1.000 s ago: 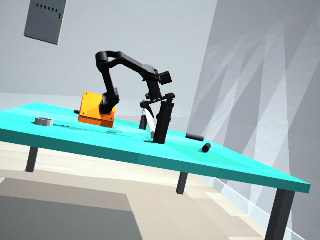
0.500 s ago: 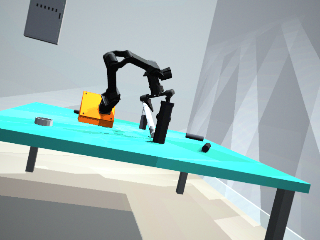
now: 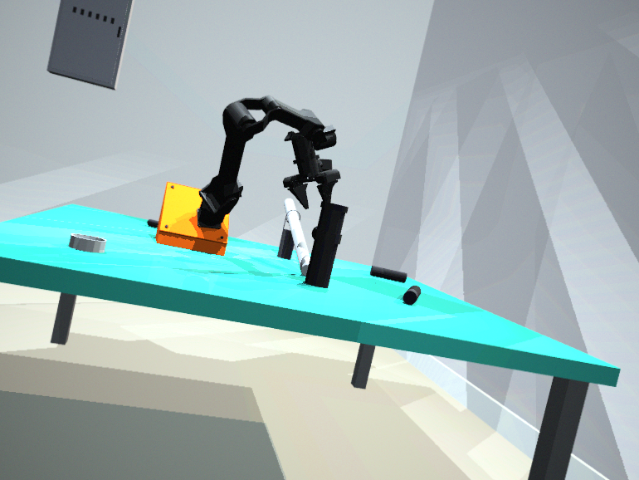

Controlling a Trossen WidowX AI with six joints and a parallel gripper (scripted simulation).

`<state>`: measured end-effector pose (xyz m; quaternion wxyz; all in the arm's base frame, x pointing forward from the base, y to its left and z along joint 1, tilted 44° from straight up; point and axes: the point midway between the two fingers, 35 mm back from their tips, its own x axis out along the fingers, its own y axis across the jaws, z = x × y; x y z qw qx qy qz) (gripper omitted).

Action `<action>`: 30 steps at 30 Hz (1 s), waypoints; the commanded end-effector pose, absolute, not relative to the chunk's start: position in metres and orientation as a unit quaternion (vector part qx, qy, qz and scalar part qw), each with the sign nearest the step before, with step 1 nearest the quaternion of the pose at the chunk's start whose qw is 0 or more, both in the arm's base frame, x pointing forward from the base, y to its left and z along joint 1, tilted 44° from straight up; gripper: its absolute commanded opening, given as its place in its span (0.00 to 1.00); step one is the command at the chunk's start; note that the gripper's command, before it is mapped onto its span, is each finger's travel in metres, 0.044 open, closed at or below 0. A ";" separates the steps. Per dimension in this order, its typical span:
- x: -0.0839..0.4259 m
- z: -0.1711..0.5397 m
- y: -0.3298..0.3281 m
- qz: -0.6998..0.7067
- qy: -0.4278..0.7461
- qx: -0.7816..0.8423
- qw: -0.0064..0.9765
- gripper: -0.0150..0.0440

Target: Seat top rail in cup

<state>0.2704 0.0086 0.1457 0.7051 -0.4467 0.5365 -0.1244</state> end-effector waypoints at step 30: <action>0.279 0.113 0.034 -0.046 0.645 -0.518 0.560 1.00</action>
